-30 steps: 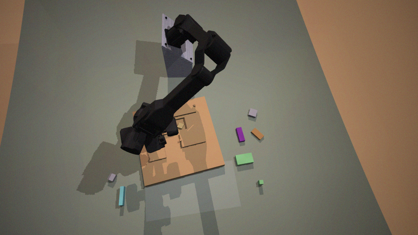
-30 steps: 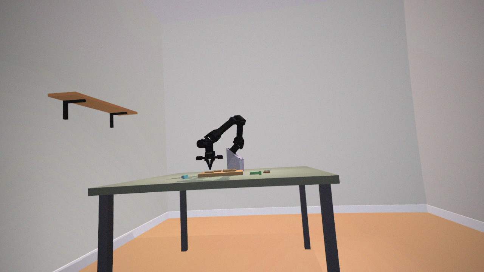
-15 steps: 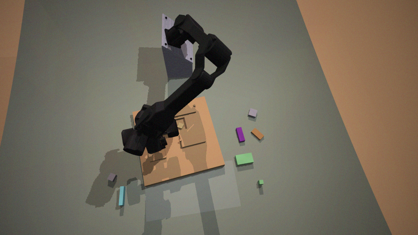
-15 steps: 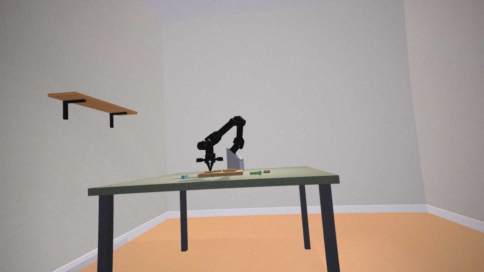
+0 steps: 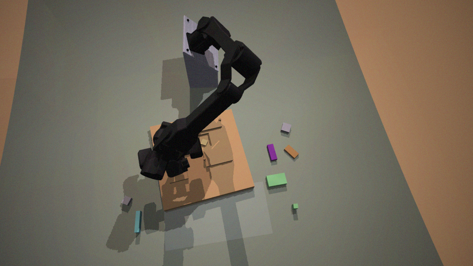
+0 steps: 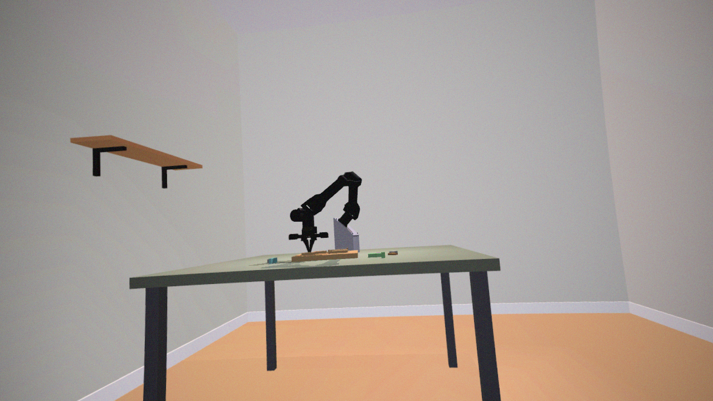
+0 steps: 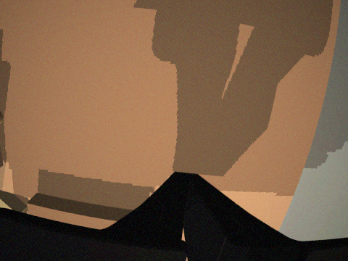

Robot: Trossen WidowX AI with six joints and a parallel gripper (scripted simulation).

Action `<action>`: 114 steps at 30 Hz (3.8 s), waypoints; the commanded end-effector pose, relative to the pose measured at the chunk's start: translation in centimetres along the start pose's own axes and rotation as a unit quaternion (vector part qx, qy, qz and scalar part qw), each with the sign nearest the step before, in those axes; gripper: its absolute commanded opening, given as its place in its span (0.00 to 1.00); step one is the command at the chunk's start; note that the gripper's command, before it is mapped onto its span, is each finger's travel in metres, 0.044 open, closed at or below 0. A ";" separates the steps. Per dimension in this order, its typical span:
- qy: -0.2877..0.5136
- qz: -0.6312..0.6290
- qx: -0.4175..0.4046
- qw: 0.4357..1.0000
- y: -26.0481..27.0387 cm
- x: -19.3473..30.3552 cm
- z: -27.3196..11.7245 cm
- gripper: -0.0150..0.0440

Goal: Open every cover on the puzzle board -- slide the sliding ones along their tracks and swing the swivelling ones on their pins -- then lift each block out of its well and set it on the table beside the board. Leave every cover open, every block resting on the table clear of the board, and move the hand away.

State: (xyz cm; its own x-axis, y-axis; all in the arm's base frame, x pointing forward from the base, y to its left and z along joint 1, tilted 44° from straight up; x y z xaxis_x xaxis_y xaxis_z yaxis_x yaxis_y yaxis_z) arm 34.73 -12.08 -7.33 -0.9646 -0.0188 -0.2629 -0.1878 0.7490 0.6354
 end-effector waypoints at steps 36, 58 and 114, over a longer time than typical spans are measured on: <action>-0.002 0.001 -0.002 1.000 -0.7 -4.0 0.0 0.25; -0.003 0.001 -0.002 1.000 -0.9 -6.2 0.0 0.25; -0.003 0.055 -0.004 0.998 0.1 -7.6 -4.7 0.25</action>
State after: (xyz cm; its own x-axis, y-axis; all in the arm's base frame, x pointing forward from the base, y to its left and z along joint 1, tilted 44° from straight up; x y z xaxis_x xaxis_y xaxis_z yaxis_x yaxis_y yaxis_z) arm 41.60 -15.66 -2.34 -0.9690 0.0175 -0.2465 -0.1514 0.7464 0.6480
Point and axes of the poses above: the point midway between the two fingers, 35 mm back from their tips, its own z axis out along the fingers, its own y axis across the jaws, x = y × z, the point moved 8 cm from there along -z, back along the fingers, and after that the axes turned 8 degrees about -z, right-handed, at the moved point
